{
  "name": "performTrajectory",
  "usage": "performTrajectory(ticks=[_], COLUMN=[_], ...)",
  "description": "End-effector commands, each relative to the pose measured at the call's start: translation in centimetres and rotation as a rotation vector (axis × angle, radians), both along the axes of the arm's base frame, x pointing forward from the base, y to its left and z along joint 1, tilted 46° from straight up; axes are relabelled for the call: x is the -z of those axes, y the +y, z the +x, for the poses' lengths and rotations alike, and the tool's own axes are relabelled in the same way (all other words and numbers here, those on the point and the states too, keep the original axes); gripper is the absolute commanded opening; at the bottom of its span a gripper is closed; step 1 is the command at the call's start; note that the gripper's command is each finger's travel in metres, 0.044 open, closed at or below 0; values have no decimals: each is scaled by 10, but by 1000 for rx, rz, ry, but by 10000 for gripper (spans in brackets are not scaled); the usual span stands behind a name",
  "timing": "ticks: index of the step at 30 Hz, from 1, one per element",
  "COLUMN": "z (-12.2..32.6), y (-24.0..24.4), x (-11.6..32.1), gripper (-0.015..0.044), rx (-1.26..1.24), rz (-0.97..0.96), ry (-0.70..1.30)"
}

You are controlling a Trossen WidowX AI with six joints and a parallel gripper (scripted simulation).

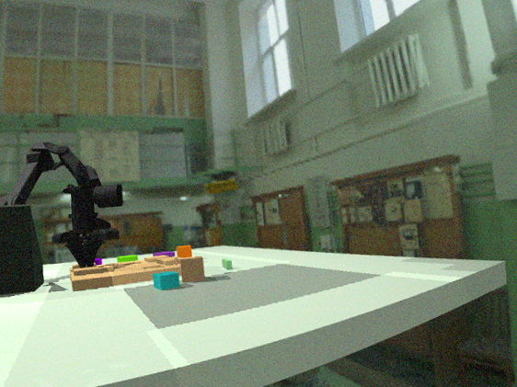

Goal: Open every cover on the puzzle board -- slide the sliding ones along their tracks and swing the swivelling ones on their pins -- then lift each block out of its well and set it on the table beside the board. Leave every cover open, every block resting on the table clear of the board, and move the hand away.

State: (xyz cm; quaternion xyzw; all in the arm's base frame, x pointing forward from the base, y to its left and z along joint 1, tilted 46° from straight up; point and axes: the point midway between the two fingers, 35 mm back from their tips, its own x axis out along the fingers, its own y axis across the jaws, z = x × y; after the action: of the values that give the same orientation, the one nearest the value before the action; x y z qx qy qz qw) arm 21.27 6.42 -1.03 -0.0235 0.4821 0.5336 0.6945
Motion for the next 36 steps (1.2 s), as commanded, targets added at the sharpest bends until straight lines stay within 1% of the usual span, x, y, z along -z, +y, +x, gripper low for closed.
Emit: performTrajectory(ticks=[1,27,36], z=[1,1,3], y=[-5,-28,-45], x=[-3,-26,-41], gripper=[80,80,80], rx=[-4,-2,-1], rz=[-6,-2,-5], ry=[-3,0,0])
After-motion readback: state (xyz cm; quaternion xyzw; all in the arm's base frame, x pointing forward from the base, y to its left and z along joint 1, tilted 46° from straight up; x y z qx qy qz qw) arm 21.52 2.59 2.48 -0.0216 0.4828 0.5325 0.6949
